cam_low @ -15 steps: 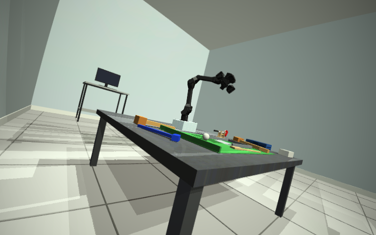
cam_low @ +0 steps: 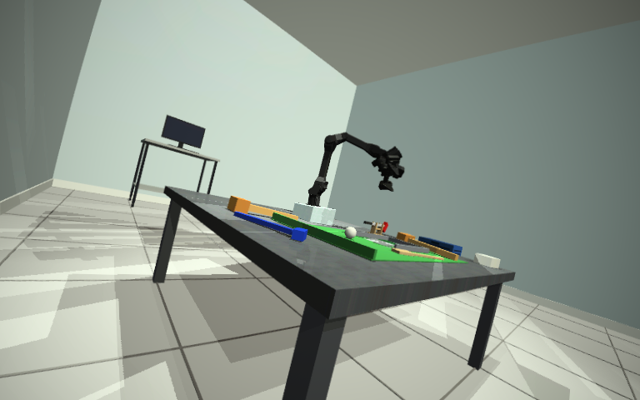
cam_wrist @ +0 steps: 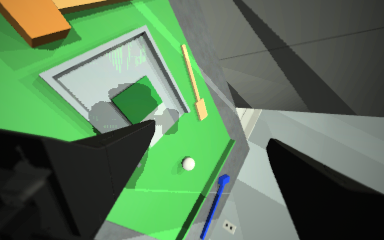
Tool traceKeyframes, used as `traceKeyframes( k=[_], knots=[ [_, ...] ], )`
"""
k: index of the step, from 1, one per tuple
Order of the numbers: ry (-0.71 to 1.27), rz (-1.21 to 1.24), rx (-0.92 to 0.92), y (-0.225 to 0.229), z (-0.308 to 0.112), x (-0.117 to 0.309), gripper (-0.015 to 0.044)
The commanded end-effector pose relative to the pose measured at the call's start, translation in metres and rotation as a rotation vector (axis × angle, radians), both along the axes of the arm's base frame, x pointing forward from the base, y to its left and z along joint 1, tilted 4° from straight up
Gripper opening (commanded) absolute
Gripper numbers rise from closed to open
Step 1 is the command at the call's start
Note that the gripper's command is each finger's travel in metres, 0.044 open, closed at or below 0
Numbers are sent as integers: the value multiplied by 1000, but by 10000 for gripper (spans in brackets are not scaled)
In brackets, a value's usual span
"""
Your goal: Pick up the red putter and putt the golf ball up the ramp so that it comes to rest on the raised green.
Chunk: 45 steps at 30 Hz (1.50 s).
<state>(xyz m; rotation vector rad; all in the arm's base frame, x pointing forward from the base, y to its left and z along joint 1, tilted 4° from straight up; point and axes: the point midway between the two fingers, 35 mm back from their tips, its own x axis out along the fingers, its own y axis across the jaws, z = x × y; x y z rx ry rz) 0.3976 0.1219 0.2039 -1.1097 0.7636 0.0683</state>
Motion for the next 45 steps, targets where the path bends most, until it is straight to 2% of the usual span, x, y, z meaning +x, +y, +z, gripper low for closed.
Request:
traceKeyframes(
  k=[1,8,14,21,34,45],
  knots=[
    [211,200,0,25,-46,-19,440],
    [640,594,65,69,-131,-89,440],
    [934,868,180,93,-169,-159,440],
    [943,876,185,100,-172,-164,440],
    [943,876,185,97,-216,-165,440],
    [943,876,185,96,-227,-166,440]
  ],
)
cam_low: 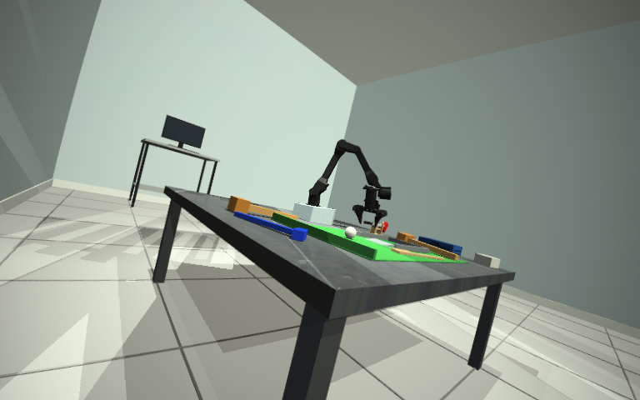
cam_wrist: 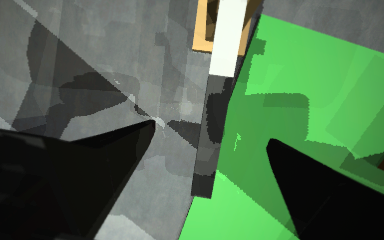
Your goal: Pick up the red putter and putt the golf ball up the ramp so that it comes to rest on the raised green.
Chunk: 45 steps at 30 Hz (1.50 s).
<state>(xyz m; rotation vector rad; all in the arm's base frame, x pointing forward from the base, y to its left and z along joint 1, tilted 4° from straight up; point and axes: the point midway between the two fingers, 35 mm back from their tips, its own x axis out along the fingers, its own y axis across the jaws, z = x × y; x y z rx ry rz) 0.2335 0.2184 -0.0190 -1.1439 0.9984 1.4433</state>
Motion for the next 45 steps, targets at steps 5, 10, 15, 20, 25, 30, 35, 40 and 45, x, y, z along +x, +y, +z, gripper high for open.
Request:
traceKeyframes(
  k=[5,10,15,20,25,30,35,40,45],
  knots=[
    [5,5,3,-1,-12,-2,440],
    [3,0,-3,-1,-15,-1,414],
    [3,0,-3,-1,-15,-1,282],
    [3,0,-3,-1,-15,-1,151],
    [3,0,-3,-1,-15,-1,40],
    [3,0,-3,-1,-13,-1,0],
    [3,0,-2,2,9,2,0],
    [3,0,-2,5,49,4,0],
    [4,0,-2,4,84,1,0]
  ],
)
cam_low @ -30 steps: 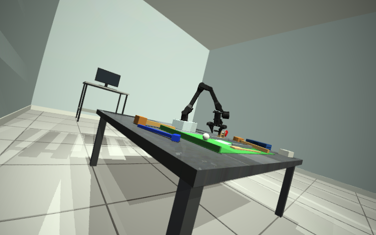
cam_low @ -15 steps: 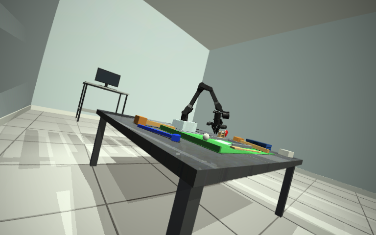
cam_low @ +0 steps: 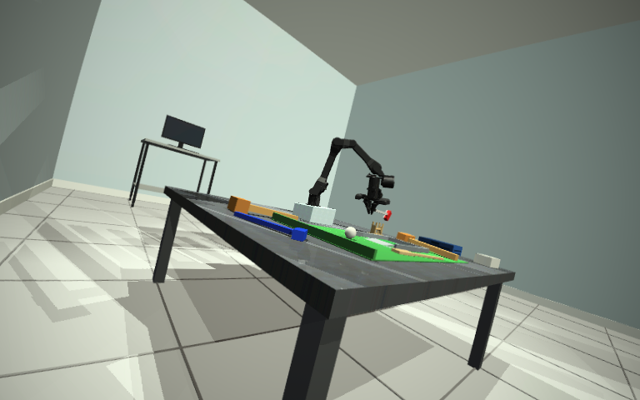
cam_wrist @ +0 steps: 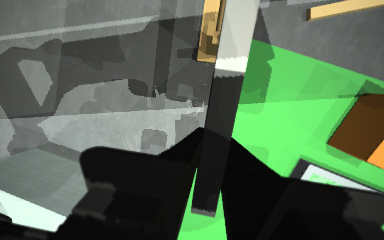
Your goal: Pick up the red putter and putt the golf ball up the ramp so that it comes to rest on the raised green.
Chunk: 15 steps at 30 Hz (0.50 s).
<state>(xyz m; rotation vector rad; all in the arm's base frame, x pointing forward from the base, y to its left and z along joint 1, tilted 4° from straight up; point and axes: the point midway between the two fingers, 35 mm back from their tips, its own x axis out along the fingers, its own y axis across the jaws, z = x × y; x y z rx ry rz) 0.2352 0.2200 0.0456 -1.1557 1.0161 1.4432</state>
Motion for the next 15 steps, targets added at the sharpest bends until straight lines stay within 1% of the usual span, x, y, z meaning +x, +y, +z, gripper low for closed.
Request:
traceKeyframes(
  k=[1,2,3,15],
  knots=[
    [-2,-4,16,2,21,-1,0],
    [-2,-4,16,2,21,-1,0],
    [-7,-3,6,0,11,1,0],
    [-11,-261,-30,-53,19,44,0]
  ],
)
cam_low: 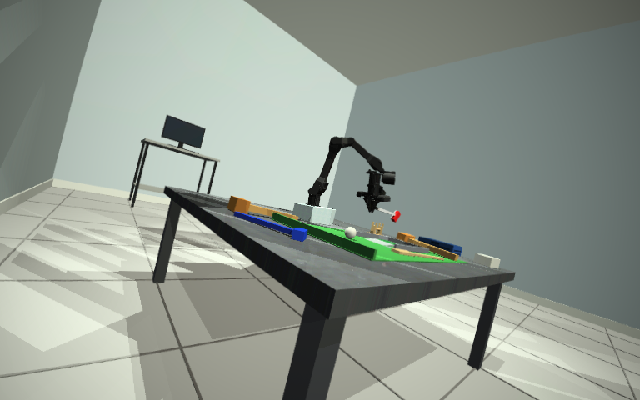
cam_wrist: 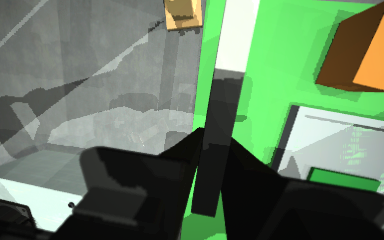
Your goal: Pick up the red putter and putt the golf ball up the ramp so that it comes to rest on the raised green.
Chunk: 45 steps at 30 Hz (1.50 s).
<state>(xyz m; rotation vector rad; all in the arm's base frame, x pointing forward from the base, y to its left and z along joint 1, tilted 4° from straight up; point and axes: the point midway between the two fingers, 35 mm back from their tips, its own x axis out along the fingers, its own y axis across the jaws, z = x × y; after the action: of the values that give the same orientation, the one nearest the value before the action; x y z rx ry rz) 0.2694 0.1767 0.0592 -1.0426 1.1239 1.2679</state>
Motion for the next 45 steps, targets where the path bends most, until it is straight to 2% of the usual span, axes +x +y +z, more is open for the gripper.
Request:
traceKeyframes(
  k=[1,24,45],
  knots=[
    [-9,-79,-3,-15,6,13,0],
    [-11,-594,-80,-147,20,61,0],
    [15,-1075,-146,-274,35,49,0]
  ],
)
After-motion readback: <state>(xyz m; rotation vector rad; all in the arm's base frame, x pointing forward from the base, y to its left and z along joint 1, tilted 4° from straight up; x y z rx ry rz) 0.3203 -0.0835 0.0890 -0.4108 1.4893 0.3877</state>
